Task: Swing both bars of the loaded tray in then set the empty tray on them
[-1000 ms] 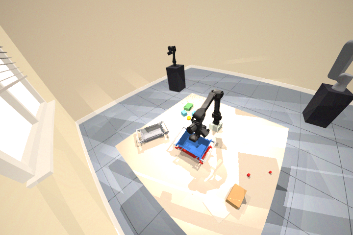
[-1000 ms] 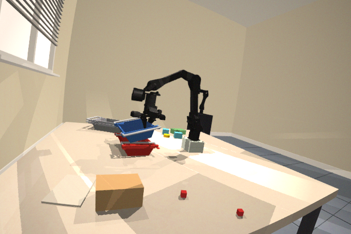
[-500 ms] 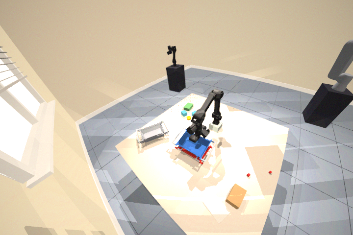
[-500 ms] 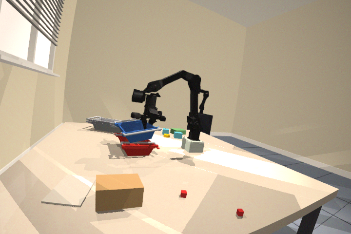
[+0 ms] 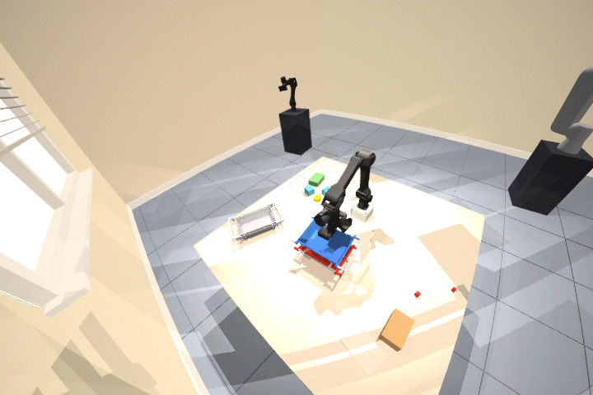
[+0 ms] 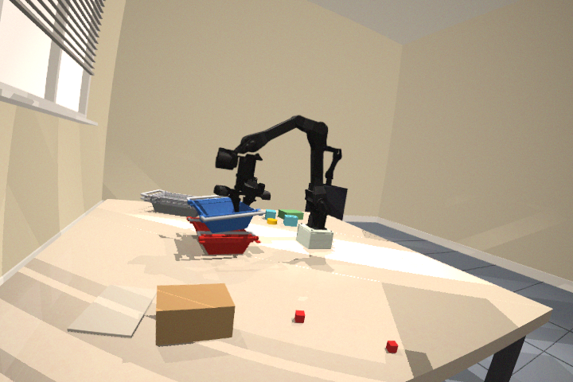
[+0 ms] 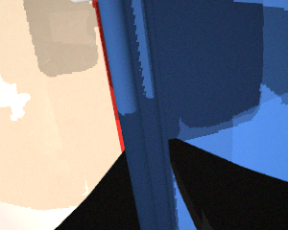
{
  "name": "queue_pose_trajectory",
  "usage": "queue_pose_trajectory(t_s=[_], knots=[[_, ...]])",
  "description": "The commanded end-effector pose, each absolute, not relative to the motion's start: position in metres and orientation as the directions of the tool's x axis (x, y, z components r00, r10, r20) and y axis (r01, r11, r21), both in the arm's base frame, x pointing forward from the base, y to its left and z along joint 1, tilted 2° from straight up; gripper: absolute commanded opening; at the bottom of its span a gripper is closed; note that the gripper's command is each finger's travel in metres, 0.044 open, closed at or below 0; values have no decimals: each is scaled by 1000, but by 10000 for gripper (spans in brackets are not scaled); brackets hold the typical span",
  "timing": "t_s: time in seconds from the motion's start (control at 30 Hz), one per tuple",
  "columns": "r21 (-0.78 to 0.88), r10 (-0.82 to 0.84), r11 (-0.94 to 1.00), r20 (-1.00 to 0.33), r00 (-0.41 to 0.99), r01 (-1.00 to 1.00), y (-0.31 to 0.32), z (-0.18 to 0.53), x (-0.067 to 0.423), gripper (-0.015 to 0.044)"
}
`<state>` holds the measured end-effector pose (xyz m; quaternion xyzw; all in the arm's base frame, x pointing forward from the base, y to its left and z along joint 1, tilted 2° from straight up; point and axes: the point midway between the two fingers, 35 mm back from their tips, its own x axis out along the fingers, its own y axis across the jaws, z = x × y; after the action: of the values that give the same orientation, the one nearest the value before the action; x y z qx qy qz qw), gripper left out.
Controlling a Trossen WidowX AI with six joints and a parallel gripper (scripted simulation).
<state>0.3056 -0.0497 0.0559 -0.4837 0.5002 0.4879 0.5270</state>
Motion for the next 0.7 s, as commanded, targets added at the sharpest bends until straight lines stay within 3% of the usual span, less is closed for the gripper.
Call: queue_pose_trajectory(t_s=[0.0, 0.67], knots=[[-3, 29, 57, -1000, 5, -998, -50, 49, 302, 0], [-3, 29, 57, -1000, 5, -998, -50, 46, 302, 0]])
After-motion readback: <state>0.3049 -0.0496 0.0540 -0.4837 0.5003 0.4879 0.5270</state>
